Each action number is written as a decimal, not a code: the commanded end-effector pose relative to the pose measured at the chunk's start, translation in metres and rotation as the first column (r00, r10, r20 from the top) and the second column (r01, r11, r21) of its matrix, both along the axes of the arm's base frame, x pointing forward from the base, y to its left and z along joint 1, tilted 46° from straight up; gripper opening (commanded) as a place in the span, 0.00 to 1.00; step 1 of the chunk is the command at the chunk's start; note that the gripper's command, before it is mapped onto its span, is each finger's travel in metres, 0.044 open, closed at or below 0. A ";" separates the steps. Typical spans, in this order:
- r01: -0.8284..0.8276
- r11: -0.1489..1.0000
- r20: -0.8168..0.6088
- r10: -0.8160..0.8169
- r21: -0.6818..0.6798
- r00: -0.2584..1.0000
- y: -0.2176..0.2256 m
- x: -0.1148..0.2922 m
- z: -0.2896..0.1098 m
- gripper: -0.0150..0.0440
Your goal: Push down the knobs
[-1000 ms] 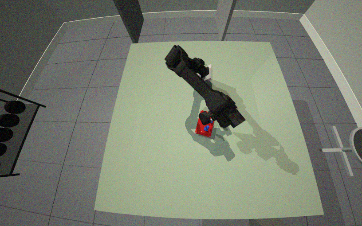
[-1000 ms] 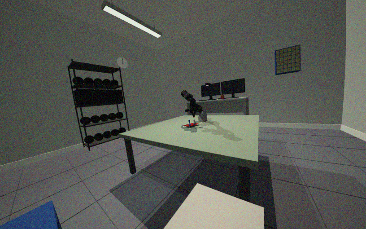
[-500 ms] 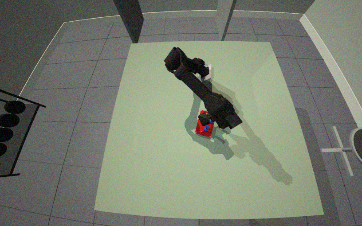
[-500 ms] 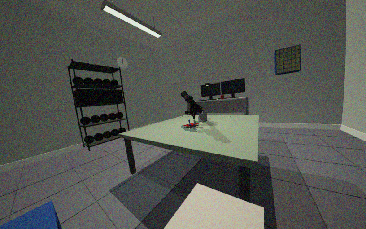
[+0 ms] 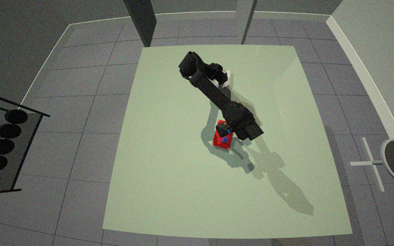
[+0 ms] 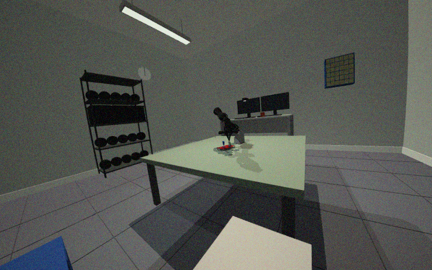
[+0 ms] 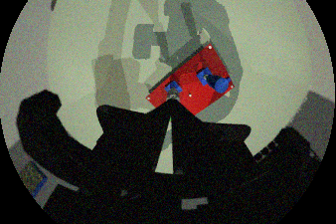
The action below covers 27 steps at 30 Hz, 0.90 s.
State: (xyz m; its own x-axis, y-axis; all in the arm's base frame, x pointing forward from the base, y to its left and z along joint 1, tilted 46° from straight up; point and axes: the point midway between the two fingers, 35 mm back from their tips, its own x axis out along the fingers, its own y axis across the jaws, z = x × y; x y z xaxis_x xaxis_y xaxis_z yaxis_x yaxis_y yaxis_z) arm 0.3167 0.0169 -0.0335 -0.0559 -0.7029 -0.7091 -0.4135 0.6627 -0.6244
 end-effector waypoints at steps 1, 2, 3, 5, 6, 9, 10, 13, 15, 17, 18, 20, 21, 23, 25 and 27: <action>-0.005 1.000 -0.002 0.005 -0.006 1.000 -0.002 0.000 -0.001 0.25; -0.005 1.000 -0.002 0.005 -0.006 1.000 -0.002 0.000 -0.001 0.25; -0.005 1.000 -0.002 0.005 -0.006 1.000 -0.002 0.000 -0.001 0.25; -0.005 1.000 -0.002 0.005 -0.006 1.000 -0.002 0.000 -0.002 0.25; -0.005 1.000 -0.002 0.005 -0.006 1.000 -0.003 0.000 -0.002 0.25; -0.005 1.000 -0.002 0.005 -0.006 1.000 -0.003 0.000 -0.002 0.25; -0.005 1.000 -0.002 0.005 -0.006 1.000 -0.003 0.000 -0.002 0.25; -0.005 1.000 -0.002 0.005 -0.006 1.000 -0.004 -0.001 -0.003 0.25; -0.005 1.000 -0.002 0.005 -0.006 1.000 -0.004 -0.001 -0.003 0.25; -0.005 1.000 -0.002 0.005 -0.006 1.000 -0.005 -0.001 -0.004 0.25; -0.005 1.000 -0.002 0.005 -0.006 1.000 -0.005 -0.001 -0.004 0.25; -0.005 1.000 -0.002 0.005 -0.006 1.000 -0.004 -0.001 -0.003 0.25; -0.005 1.000 -0.002 0.005 -0.006 1.000 -0.004 0.000 -0.003 0.25; -0.005 1.000 -0.002 0.005 -0.006 1.000 -0.004 0.000 -0.003 0.25; -0.005 1.000 -0.002 0.005 -0.006 1.000 -0.004 0.000 -0.003 0.25; -0.005 1.000 -0.002 0.005 -0.006 1.000 -0.004 0.000 -0.003 0.25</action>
State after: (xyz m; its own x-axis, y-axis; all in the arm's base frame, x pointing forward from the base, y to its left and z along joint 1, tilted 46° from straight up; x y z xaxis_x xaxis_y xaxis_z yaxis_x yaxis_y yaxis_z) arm 0.3164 0.0138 -0.0367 -0.0548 -0.7037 -0.7084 -0.4146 0.6614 -0.6250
